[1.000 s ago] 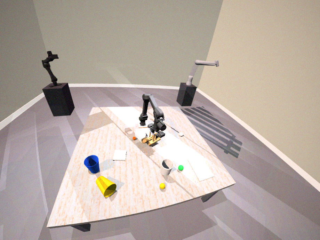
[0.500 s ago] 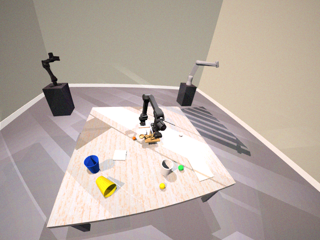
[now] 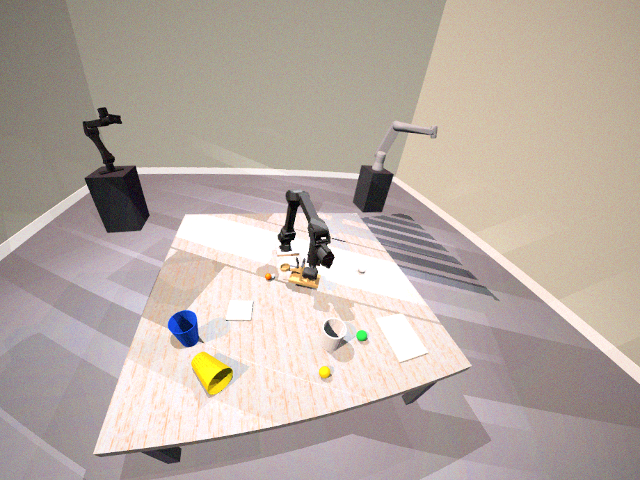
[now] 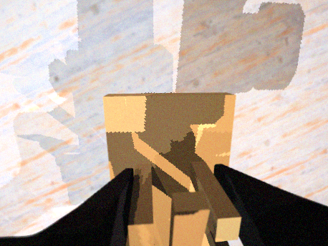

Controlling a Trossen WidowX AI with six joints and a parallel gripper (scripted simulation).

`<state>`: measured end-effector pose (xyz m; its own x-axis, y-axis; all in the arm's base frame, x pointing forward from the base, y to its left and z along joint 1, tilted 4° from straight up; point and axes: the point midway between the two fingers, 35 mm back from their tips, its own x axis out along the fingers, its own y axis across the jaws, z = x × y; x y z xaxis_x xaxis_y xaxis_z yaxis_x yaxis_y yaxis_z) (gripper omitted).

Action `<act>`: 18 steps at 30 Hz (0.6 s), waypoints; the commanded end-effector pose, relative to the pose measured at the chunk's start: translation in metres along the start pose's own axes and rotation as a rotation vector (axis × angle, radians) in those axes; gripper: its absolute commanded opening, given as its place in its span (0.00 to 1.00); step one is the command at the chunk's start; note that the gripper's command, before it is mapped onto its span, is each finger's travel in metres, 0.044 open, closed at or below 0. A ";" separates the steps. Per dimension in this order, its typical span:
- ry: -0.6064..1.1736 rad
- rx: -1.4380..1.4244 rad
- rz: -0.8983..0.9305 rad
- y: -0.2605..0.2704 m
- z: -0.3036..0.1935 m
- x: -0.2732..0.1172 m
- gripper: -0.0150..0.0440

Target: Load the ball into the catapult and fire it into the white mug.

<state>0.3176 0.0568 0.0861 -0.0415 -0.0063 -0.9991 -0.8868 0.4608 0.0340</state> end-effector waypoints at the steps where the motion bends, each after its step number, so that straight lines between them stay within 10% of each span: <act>1: -0.003 0.033 -0.004 -0.004 0.002 -0.002 0.25; 18: -0.003 0.034 -0.004 -0.007 0.003 0.020 0.25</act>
<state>0.3253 0.0562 0.0738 -0.0303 -0.0041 -0.9995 -0.8728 0.4875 0.0245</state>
